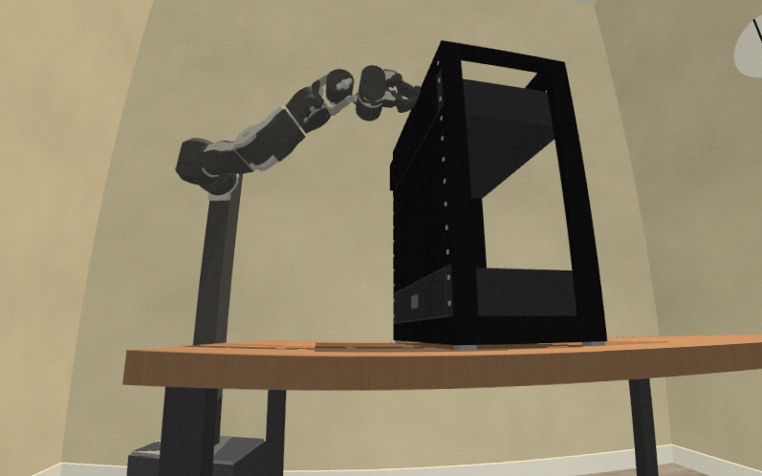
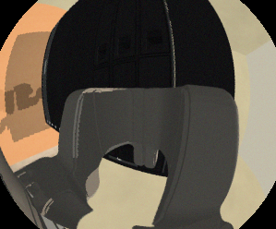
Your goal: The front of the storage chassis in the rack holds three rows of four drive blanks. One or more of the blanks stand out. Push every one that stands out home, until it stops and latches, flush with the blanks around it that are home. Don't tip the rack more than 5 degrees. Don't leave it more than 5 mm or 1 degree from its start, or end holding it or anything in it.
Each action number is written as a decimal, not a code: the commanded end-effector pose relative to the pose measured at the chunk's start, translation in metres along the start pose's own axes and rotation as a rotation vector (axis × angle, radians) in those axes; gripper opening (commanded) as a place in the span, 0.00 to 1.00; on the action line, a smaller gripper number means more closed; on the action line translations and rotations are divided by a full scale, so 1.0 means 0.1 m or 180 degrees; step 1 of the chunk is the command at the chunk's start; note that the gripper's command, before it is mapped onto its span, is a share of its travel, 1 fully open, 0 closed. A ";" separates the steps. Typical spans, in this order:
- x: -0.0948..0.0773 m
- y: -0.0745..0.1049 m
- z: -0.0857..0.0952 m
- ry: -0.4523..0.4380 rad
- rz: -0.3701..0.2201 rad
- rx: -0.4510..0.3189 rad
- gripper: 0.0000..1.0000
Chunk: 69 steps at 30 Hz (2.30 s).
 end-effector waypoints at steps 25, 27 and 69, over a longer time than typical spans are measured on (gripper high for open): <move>-0.01 -0.04 0.04 0.0012 -0.0012 -0.0044 0.00; 0.00 -0.05 0.04 0.0012 -0.0012 -0.0044 0.00; 0.01 -0.11 0.05 0.0014 -0.0011 -0.0046 0.00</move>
Point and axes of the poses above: the point where the finger pads meet when closed, its own y axis back along the fingers, its own z axis across the jaws, x = y × z, the point moved 10 cm from there along y, back along the fingers, and after that the axes turned 15 degrees about y, right-handed, at the moved point
